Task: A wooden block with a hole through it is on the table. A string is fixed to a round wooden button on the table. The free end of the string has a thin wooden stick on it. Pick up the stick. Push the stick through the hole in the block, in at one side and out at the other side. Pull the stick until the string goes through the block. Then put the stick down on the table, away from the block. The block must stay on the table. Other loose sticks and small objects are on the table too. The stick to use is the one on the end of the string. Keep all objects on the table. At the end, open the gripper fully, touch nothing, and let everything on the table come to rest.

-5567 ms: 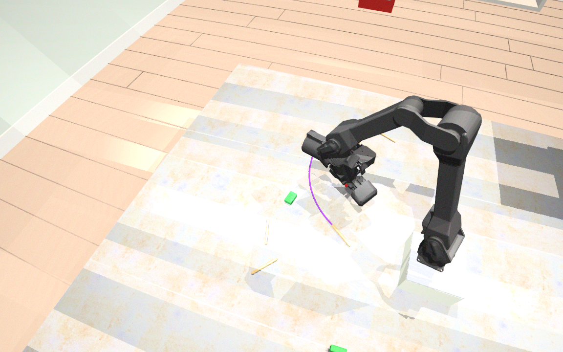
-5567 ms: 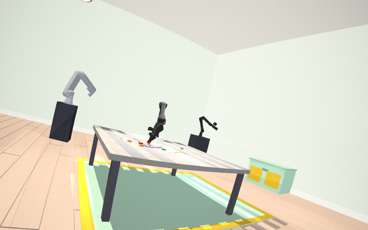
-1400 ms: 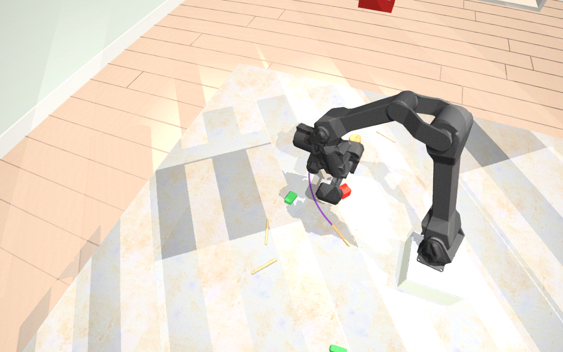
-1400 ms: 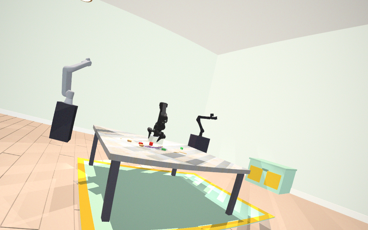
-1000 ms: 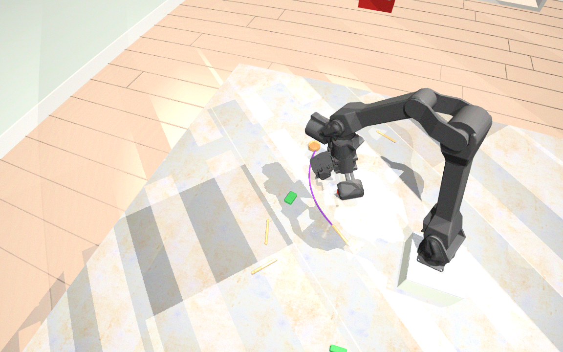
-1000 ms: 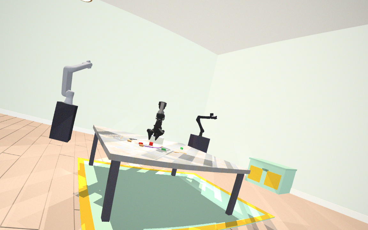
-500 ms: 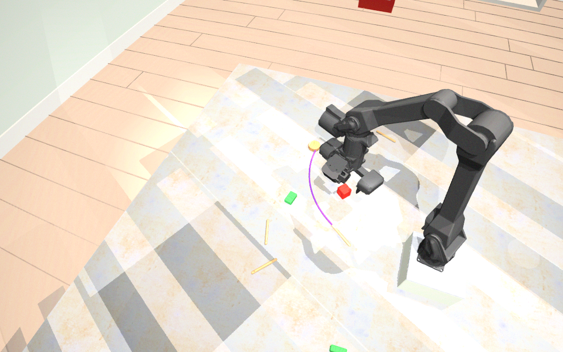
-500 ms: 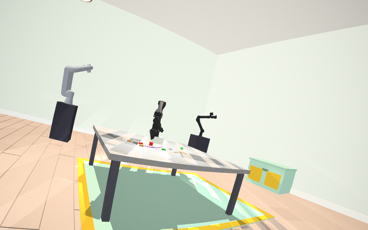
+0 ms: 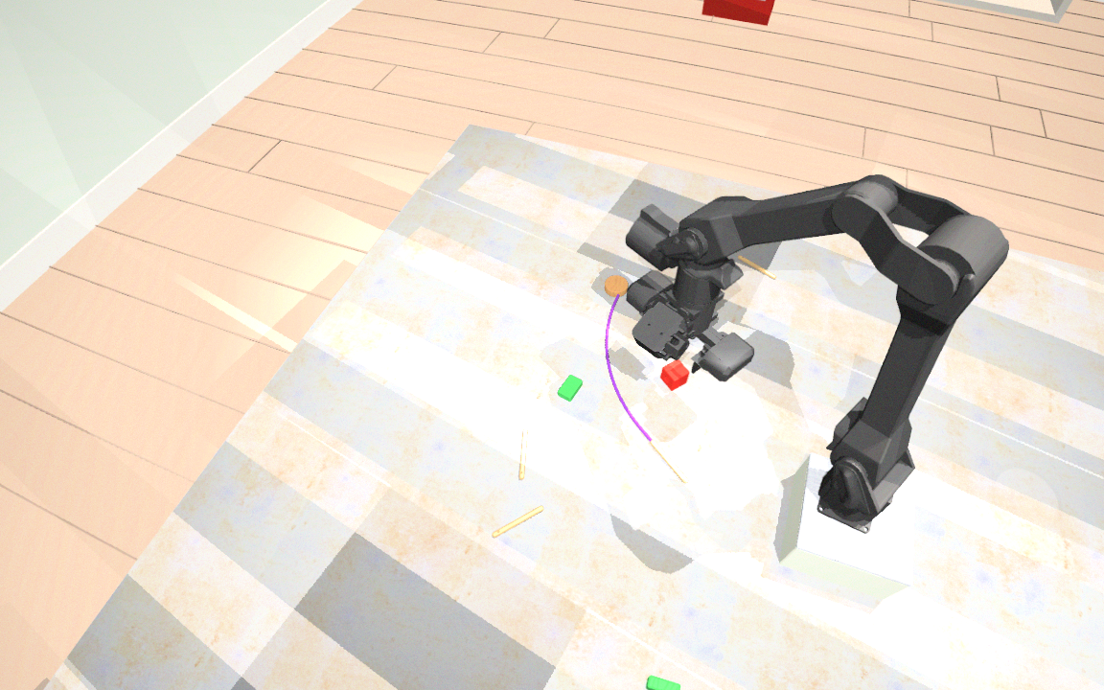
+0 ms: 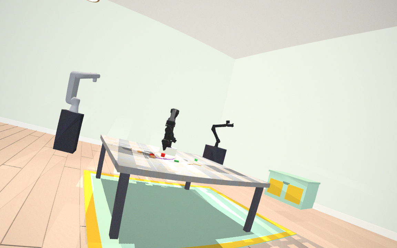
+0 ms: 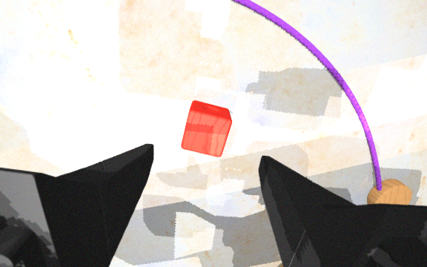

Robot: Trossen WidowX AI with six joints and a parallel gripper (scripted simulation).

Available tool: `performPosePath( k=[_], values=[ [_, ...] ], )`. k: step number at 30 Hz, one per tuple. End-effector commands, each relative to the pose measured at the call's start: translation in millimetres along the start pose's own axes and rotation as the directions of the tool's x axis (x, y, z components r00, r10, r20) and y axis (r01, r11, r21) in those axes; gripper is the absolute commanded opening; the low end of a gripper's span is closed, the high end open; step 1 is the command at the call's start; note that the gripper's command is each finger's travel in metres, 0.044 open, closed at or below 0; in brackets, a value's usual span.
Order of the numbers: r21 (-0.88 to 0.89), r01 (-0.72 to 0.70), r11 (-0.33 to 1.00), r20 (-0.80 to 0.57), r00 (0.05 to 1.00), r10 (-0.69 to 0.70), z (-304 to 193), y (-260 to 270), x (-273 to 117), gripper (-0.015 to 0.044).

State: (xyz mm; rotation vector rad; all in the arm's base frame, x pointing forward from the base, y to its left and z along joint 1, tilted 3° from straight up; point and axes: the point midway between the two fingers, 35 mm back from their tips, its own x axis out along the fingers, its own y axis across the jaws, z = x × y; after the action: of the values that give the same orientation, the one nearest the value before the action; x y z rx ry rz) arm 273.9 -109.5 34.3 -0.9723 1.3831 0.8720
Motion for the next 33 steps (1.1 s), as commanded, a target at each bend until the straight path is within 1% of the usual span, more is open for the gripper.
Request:
performPosePath(
  k=[1, 8, 17, 33],
  values=[
    [0.0, 0.0, 1.0, 0.0, 1.0, 0.0, 0.1, 0.0, 0.0, 0.0237],
    [0.0, 0.0, 1.0, 0.0, 1.0, 0.0, 0.1, 0.0, 0.0, 0.0237],
    [0.0, 0.0, 1.0, 0.0, 1.0, 0.0, 0.0, 0.0, 0.0, 0.0001],
    [0.0, 0.0, 1.0, 0.0, 1.0, 0.0, 0.0, 0.0, 0.0, 0.0]
  ],
)
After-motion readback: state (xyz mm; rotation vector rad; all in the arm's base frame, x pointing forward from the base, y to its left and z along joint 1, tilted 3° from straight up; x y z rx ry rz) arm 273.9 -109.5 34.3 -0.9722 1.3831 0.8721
